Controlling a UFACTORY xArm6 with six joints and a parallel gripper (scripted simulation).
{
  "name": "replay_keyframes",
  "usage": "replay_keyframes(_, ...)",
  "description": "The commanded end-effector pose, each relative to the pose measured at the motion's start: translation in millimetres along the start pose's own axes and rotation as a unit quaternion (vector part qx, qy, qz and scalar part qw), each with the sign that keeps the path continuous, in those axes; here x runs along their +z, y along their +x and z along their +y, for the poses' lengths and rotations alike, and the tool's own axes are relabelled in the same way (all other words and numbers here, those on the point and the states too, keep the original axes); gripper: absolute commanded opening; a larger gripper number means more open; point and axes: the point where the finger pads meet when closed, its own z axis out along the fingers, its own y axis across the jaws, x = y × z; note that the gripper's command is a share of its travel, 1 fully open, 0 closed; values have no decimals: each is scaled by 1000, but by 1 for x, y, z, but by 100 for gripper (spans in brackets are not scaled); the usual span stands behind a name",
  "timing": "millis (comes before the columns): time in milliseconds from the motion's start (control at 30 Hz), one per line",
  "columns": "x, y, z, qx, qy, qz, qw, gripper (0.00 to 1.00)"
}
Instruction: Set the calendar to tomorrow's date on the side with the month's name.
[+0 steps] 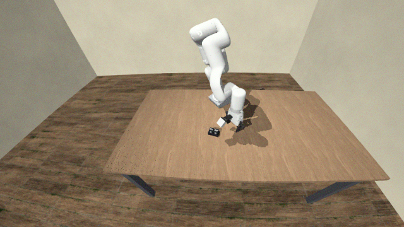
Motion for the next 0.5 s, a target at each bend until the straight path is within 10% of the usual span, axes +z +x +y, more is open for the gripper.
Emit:
replay_keyframes(0,-1,15,-11,14,3,3,1000,100)
replay_keyframes(467,-1,39,-26,126,3,3,992,100)
